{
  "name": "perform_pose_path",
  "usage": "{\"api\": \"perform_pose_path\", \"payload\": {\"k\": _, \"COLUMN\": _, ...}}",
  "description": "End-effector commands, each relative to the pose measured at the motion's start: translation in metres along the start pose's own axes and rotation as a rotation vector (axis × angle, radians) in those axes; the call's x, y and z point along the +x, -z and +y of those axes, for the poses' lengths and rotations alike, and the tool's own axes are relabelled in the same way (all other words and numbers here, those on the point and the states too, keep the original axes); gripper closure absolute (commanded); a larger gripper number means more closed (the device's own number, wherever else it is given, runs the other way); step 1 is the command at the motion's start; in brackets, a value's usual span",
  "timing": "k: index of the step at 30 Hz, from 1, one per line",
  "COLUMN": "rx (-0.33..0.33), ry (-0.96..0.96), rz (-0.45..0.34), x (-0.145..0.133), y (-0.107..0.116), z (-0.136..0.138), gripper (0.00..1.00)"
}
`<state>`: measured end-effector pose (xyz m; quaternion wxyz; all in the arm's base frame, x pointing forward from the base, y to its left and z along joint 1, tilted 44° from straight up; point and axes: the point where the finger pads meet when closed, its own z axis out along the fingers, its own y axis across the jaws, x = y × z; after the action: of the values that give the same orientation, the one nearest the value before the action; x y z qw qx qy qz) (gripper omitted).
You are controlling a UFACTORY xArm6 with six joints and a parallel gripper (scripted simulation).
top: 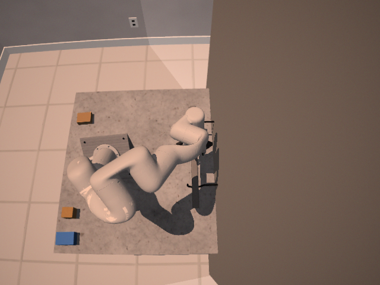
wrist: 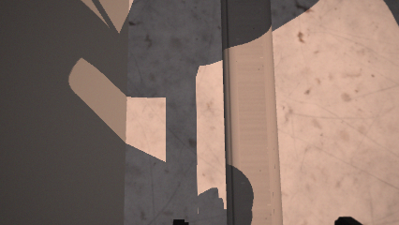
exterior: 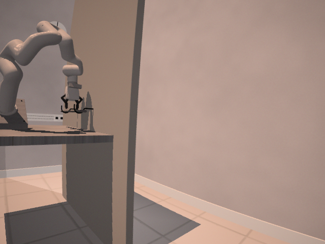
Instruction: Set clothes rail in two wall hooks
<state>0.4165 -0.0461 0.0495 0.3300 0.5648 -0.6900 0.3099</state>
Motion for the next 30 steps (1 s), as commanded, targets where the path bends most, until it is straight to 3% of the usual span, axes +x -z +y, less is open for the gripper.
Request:
{"api": "perform_pose_path", "payload": {"k": 1, "rx": 0.003, "ry": -0.002, "rz": -0.002, "x": 0.0, "y": 0.004, "z": -0.001, "gripper": 0.18}}
{"api": "perform_pose_path", "payload": {"k": 30, "rx": 0.003, "ry": -0.002, "rz": -0.002, "x": 0.004, "y": 0.022, "z": -0.001, "gripper": 0.18}}
